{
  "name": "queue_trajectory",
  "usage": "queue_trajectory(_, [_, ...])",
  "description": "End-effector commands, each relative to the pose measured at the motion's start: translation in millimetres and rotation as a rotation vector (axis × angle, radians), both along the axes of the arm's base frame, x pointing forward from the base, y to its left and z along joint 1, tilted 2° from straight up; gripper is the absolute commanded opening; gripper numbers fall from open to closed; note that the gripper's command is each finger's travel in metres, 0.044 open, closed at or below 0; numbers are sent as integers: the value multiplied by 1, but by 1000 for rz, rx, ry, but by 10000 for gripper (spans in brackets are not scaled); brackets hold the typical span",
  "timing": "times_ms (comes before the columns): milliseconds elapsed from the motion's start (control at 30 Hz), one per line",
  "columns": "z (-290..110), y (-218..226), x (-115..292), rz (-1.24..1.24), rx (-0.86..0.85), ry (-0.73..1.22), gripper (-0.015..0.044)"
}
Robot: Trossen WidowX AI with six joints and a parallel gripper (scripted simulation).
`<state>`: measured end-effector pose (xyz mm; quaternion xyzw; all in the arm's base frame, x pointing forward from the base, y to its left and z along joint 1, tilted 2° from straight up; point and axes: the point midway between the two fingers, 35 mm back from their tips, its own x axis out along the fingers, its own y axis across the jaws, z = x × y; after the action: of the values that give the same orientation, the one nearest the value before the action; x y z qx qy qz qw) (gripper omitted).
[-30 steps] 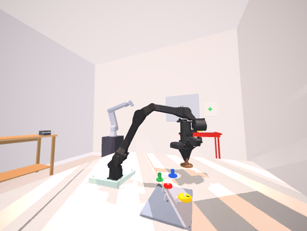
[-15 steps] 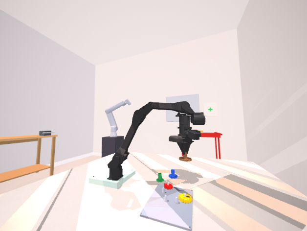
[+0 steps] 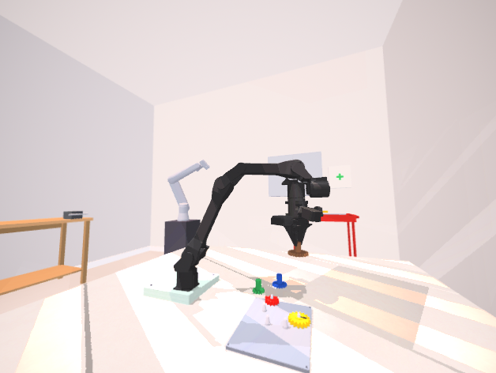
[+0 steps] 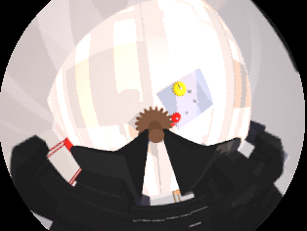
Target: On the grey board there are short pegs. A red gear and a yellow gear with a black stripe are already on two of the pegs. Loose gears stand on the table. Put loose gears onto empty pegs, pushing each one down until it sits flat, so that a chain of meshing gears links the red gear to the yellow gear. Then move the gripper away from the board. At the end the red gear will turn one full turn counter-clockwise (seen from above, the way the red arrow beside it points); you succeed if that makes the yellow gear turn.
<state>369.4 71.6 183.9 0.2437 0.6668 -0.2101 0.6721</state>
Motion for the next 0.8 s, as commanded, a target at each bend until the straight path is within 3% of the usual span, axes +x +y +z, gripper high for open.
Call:
queue_trajectory(0, [-1,-5,-3,0,2,-2,0])
queue_trajectory(767, [-18,-31,-15,0,0,-1,0])
